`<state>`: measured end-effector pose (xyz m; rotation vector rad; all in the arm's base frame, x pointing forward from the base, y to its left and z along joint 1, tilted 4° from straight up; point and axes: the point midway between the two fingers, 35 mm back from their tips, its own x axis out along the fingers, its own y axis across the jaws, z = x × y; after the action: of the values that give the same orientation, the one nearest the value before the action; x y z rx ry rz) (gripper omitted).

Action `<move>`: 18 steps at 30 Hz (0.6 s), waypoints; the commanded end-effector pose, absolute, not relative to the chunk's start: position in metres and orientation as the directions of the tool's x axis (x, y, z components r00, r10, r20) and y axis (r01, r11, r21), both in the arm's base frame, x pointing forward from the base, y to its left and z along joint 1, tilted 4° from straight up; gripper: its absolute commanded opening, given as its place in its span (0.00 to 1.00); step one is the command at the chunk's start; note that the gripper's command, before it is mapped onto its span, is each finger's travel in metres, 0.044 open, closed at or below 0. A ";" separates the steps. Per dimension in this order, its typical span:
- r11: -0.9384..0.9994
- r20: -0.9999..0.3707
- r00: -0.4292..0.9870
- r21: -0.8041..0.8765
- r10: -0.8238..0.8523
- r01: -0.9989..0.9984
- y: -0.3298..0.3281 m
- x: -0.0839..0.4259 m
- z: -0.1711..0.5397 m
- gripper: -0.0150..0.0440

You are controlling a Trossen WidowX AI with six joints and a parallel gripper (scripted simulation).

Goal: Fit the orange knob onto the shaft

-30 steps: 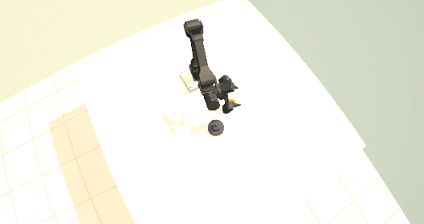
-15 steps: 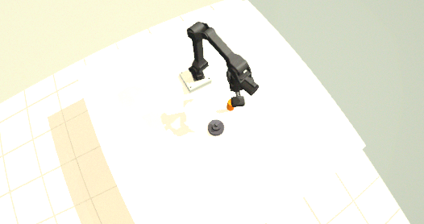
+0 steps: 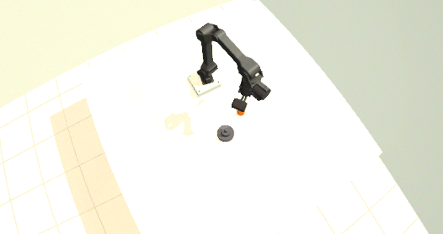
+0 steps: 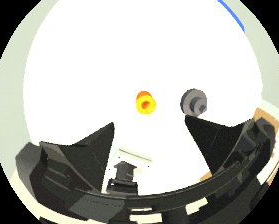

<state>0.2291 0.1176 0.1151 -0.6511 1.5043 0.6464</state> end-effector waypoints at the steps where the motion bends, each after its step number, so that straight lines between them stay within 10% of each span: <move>1: 0.896 -0.999 -0.029 -0.005 -0.020 -0.444 0.117 0.229 0.115 1.00; 18: 0.948 -0.999 -0.029 -0.010 -0.020 -0.317 0.116 0.228 0.080 1.00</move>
<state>0.2274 0.1166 0.0850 -0.2690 1.5889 0.2493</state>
